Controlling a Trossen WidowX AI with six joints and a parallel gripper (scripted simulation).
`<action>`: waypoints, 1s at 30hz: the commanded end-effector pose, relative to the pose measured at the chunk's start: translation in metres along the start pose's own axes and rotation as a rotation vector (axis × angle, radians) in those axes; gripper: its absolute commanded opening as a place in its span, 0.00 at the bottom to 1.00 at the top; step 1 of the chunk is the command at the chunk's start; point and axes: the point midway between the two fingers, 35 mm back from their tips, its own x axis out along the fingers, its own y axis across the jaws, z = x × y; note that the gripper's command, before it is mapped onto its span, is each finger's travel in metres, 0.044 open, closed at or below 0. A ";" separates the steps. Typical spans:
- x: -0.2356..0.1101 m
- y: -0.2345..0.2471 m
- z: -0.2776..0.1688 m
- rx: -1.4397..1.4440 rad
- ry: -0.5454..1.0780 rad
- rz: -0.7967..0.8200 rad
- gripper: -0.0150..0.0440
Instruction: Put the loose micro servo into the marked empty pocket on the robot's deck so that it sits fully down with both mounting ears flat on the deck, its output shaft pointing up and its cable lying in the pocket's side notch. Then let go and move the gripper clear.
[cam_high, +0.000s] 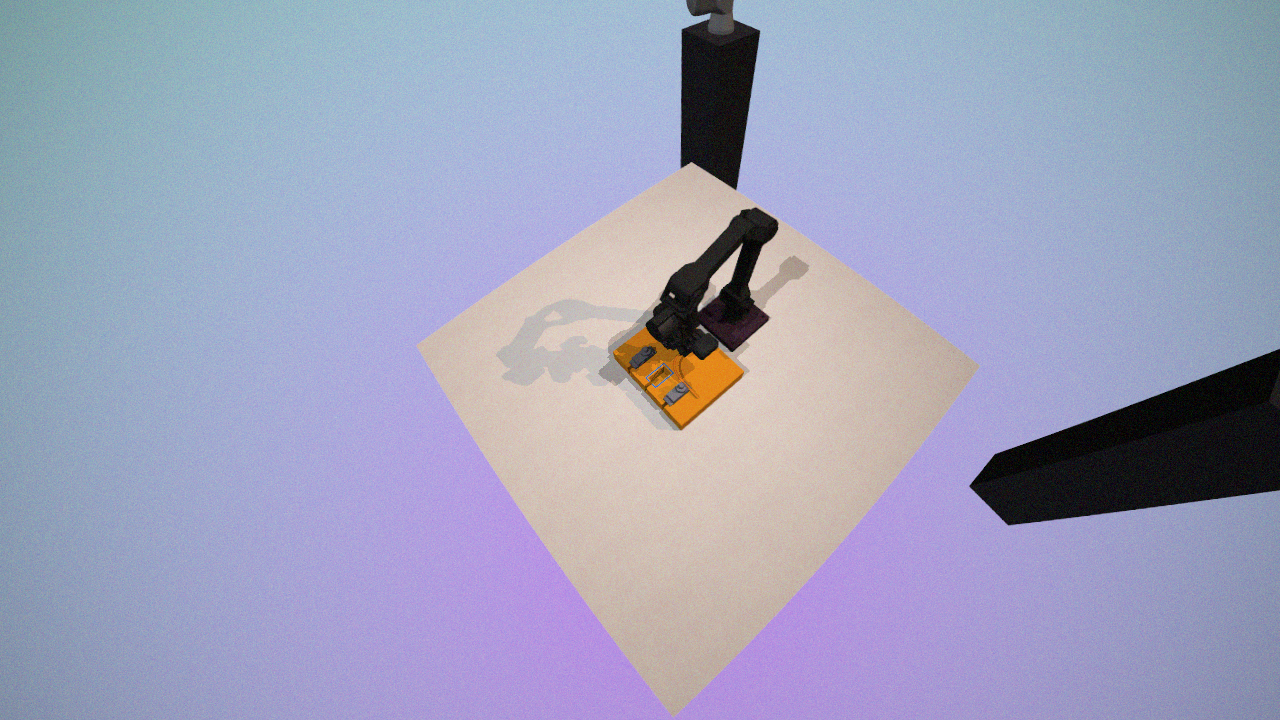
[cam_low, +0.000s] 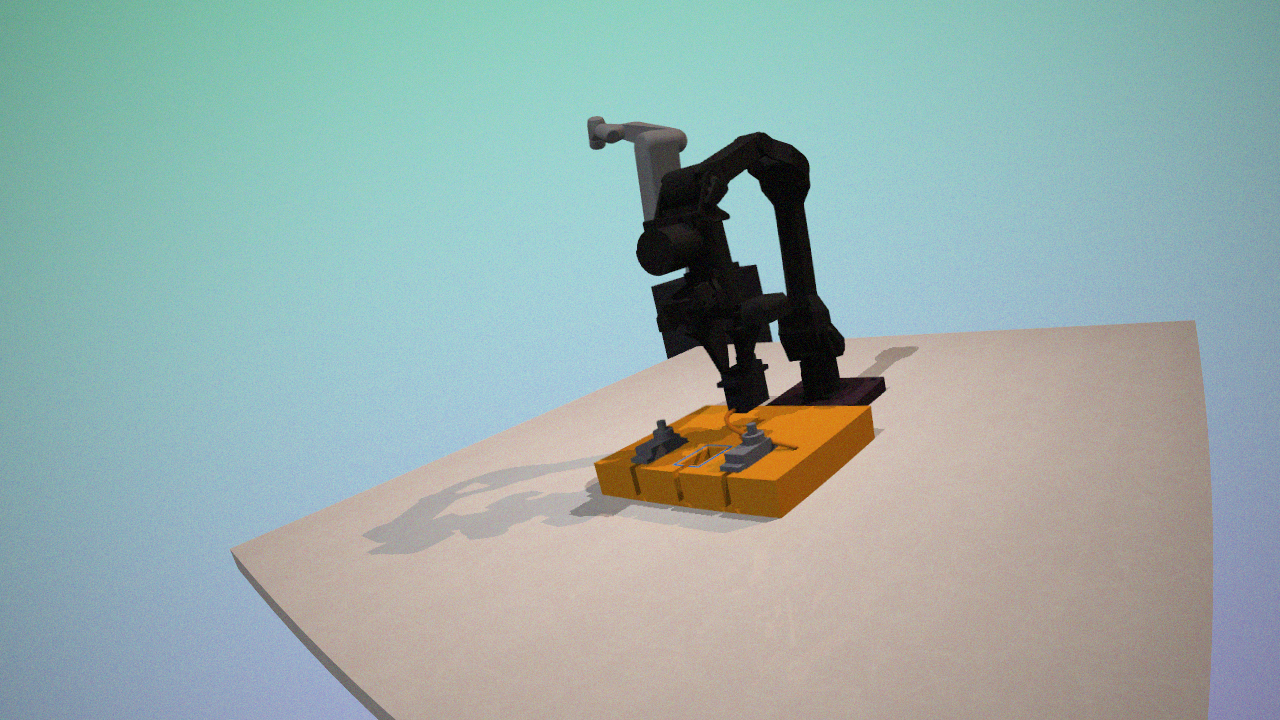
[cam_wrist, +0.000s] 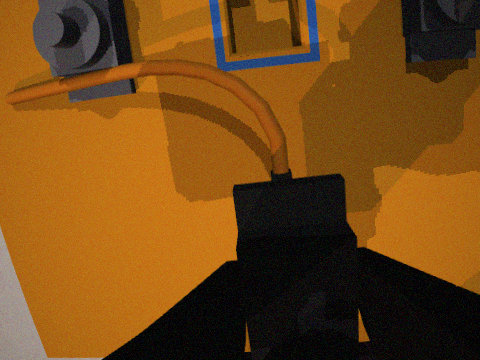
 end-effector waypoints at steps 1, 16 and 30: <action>-0.002 0.000 0.015 0.007 -0.012 -0.003 0.25; -0.004 -0.001 0.078 0.007 -0.017 -0.003 0.25; -0.002 -0.001 0.106 0.007 -0.019 -0.003 0.25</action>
